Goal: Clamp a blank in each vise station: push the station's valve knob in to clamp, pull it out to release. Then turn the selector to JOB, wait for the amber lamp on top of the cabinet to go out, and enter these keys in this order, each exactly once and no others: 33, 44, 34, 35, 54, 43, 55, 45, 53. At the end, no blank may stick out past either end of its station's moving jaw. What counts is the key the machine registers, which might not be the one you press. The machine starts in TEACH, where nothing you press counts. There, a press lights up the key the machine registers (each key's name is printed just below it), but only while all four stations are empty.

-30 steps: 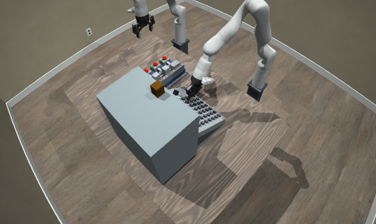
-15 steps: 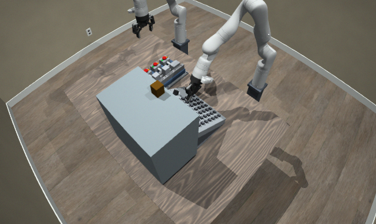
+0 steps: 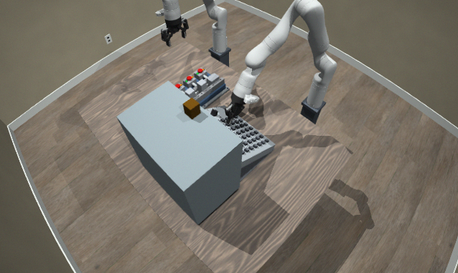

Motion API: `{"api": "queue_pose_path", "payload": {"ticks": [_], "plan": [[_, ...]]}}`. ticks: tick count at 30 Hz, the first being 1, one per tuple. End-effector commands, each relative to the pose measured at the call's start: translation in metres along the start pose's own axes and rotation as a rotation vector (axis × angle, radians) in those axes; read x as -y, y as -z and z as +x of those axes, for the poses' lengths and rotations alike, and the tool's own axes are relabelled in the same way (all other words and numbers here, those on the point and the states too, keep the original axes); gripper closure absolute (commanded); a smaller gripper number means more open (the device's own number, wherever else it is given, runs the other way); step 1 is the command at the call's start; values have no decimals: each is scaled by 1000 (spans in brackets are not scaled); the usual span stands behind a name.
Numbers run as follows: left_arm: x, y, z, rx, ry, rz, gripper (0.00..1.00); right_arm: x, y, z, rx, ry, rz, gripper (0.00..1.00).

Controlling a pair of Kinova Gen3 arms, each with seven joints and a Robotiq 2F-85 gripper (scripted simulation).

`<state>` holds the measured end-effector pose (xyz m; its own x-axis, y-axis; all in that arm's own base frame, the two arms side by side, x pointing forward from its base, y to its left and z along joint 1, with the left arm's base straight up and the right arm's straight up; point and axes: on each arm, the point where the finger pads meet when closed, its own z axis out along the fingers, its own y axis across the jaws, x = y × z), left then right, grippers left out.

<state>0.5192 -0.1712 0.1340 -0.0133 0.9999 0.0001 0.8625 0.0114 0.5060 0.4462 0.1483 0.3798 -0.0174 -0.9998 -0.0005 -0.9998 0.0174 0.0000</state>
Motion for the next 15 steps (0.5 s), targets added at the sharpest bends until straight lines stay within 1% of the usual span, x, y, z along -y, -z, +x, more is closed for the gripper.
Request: {"api": "queue_pose_path", "payload": {"ticks": [1,15], "plan": [[-1,0,0,1,0,-2,903,0,1,0,0,0,2,2],[-1,-1,0,1,0,-2,903,0,1,0,0,0,2,2]]}}
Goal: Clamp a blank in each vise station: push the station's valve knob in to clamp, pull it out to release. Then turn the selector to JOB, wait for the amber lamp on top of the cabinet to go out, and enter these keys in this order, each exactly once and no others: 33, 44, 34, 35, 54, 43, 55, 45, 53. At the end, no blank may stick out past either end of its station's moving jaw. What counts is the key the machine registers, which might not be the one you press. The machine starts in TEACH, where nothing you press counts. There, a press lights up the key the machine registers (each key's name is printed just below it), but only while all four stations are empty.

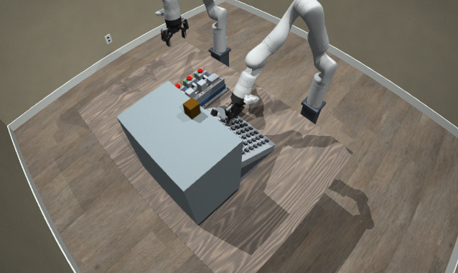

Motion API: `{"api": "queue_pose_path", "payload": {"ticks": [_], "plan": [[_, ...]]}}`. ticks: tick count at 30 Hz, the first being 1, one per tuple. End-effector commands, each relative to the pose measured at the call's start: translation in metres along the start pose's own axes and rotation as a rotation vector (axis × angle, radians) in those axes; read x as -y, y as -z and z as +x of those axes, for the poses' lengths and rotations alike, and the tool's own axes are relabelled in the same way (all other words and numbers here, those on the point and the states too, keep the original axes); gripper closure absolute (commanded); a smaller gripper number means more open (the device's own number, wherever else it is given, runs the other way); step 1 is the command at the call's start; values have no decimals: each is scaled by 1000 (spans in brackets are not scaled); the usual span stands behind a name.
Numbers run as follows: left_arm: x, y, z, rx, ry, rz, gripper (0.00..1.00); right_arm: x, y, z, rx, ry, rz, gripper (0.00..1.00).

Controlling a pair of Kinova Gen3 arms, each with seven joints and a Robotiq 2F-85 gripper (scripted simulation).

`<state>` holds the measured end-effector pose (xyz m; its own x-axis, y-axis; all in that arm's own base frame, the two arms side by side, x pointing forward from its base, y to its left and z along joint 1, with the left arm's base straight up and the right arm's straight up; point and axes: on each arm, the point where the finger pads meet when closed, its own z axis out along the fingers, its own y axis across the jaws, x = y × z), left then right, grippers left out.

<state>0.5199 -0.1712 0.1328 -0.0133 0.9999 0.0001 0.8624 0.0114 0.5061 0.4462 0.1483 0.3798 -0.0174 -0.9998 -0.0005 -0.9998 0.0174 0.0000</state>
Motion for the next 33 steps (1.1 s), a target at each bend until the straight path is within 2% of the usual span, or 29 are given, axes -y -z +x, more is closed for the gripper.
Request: {"api": "queue_pose_path", "payload": {"ticks": [1,4,10,16,33], "plan": [[-1,1,0,1,0,-2,903,0,1,0,0,0,2,2],[-1,9,0,1,0,-2,903,0,1,0,0,0,2,2],[-3,11,0,0,0,-2,903,0,1,0,0,0,2,2],[-34,12,0,0,0,-2,903,0,1,0,0,0,2,2],[-35,8,0,0,0,-2,903,0,1,0,0,0,2,2]]}}
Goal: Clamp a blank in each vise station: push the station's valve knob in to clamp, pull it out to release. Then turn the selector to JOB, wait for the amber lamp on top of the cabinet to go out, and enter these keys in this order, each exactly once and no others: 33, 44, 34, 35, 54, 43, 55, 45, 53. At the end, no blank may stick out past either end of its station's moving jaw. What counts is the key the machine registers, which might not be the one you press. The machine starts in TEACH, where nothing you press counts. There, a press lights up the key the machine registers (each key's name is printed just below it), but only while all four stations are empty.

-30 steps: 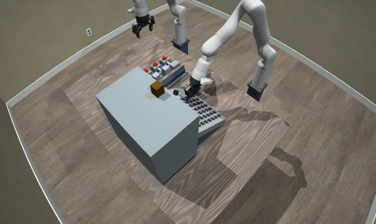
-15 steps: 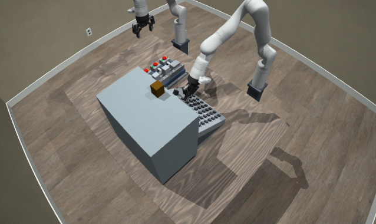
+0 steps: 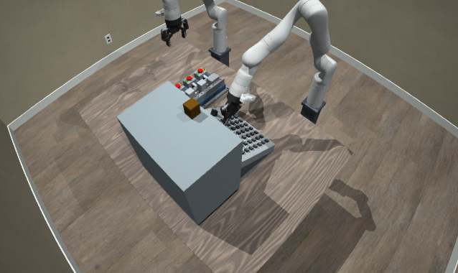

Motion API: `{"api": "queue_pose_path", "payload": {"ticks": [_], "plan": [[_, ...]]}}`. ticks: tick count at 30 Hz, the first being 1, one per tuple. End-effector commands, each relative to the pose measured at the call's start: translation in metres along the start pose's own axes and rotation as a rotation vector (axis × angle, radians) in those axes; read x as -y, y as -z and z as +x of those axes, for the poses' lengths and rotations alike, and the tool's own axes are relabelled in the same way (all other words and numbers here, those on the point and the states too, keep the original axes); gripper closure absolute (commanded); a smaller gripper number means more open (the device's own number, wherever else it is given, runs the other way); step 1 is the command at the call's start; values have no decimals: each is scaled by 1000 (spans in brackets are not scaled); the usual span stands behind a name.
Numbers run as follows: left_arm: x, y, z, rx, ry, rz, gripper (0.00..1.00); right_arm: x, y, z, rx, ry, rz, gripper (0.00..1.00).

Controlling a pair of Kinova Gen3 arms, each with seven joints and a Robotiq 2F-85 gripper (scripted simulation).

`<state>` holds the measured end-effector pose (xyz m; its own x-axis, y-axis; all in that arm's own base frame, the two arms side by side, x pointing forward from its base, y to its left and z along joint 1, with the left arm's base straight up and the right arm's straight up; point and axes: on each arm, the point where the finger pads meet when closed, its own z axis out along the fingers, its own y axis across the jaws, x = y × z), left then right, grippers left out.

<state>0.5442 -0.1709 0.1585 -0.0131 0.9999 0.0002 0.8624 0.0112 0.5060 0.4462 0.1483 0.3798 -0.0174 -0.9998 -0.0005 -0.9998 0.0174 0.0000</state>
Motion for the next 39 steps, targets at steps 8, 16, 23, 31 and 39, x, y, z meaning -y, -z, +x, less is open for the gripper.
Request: {"api": "queue_pose_path", "payload": {"ticks": [8,16,23,31,39], "plan": [[-1,-8,0,0,0,-2,903,0,1,0,0,0,2,2],[-1,-8,0,0,0,-2,903,0,1,0,0,0,2,2],[-1,-9,0,0,0,-2,903,0,1,0,0,0,2,2],[-1,-7,0,0,0,-2,903,0,1,0,0,0,2,2],[8,2,18,0,0,-2,903,0,1,0,0,0,2,2]]}}
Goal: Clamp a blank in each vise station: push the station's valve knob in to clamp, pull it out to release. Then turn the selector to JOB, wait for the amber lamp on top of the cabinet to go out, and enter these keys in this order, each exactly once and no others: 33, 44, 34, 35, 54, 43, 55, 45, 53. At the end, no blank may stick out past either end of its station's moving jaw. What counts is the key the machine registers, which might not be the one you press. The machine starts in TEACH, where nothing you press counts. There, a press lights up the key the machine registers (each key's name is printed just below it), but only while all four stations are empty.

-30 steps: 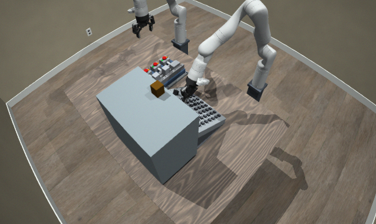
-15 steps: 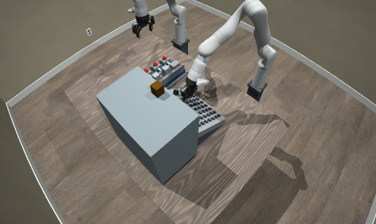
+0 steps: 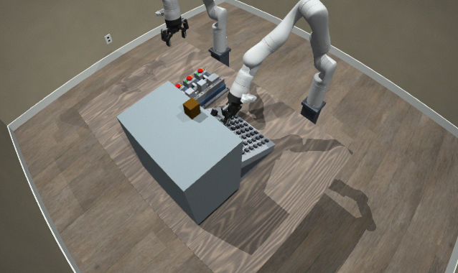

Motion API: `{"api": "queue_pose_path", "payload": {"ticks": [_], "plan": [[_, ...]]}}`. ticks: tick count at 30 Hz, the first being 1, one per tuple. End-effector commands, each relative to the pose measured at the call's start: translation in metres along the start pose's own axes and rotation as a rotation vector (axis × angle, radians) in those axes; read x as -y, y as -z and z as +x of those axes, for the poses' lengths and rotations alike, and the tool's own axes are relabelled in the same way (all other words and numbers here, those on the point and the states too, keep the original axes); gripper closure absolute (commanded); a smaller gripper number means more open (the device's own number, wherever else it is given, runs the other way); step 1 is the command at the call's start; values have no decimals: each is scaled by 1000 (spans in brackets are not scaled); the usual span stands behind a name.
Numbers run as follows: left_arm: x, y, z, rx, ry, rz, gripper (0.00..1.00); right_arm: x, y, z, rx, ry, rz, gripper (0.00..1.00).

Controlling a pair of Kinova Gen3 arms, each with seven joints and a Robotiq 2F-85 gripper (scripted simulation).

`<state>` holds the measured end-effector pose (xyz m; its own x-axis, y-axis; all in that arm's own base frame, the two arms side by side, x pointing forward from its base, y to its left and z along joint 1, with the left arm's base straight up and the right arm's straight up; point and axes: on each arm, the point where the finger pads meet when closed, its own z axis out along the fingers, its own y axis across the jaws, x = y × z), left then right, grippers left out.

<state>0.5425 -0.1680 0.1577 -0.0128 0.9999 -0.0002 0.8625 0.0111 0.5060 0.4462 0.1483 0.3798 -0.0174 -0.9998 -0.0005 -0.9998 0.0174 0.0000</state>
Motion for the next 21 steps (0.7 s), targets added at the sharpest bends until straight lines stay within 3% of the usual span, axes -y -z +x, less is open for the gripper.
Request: {"api": "queue_pose_path", "payload": {"ticks": [1,2,7,21], "plan": [[7,1,15,0,0,-2,903,0,1,0,0,0,2,2],[7,1,15,0,0,-2,903,0,1,0,0,0,2,2],[30,1,62,0,0,-2,903,0,1,0,0,0,2,2],[31,1,65,0,0,-2,903,0,1,0,0,0,2,2]]}}
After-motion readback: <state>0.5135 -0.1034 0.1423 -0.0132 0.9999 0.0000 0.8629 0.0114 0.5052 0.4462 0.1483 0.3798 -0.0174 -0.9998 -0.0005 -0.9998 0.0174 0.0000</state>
